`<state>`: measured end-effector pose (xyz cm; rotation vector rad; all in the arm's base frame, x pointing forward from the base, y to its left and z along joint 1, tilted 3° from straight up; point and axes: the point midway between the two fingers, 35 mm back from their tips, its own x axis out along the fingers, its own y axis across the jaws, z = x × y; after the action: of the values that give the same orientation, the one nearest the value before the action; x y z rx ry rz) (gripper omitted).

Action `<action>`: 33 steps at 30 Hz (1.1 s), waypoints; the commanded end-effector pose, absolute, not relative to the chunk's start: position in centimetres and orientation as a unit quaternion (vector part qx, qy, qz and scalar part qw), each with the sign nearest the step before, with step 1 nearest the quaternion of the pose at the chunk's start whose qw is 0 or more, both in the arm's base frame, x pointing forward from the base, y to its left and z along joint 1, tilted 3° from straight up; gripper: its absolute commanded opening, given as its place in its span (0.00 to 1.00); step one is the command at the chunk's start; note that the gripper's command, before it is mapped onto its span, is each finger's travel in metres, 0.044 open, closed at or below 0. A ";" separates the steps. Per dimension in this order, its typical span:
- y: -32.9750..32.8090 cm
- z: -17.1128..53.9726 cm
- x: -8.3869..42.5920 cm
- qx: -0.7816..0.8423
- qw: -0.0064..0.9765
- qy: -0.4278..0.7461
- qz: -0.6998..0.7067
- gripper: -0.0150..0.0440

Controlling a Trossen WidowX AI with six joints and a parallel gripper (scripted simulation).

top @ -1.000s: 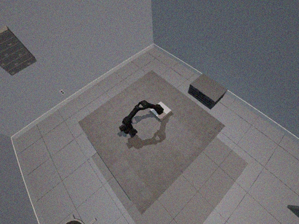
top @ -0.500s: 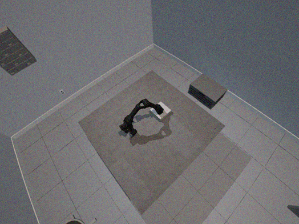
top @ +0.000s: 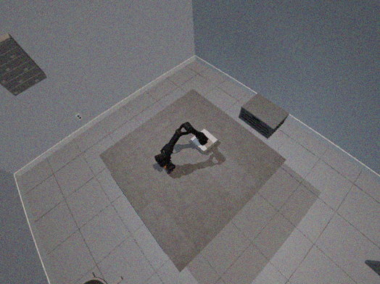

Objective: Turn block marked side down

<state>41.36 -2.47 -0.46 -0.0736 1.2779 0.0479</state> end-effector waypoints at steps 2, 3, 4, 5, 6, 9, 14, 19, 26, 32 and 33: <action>-2.4 -0.1 41.3 -0.035 0.825 0.564 0.027 0.25; -2.4 -0.1 41.2 -0.035 0.829 0.558 0.027 0.25; -2.4 -0.1 41.2 -0.035 0.833 0.552 0.028 0.25; -2.4 -0.1 41.1 -0.035 0.837 0.546 0.028 0.25; -2.4 -0.1 41.0 -0.036 0.840 0.540 0.028 0.25; -2.4 0.0 40.8 -0.036 0.851 0.523 0.029 0.25; -2.4 0.1 40.6 -0.036 0.860 0.508 0.030 0.25; -2.4 -0.1 40.7 -0.036 0.863 0.503 0.030 0.25; -2.5 -1.6 41.4 -0.032 0.889 0.456 0.031 0.25; -2.6 -2.5 41.7 -0.029 0.910 0.413 0.032 0.25; -2.6 -2.6 41.7 -0.029 0.913 0.406 0.032 0.25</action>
<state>41.73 -2.60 -2.11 -0.0656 0.8811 0.0618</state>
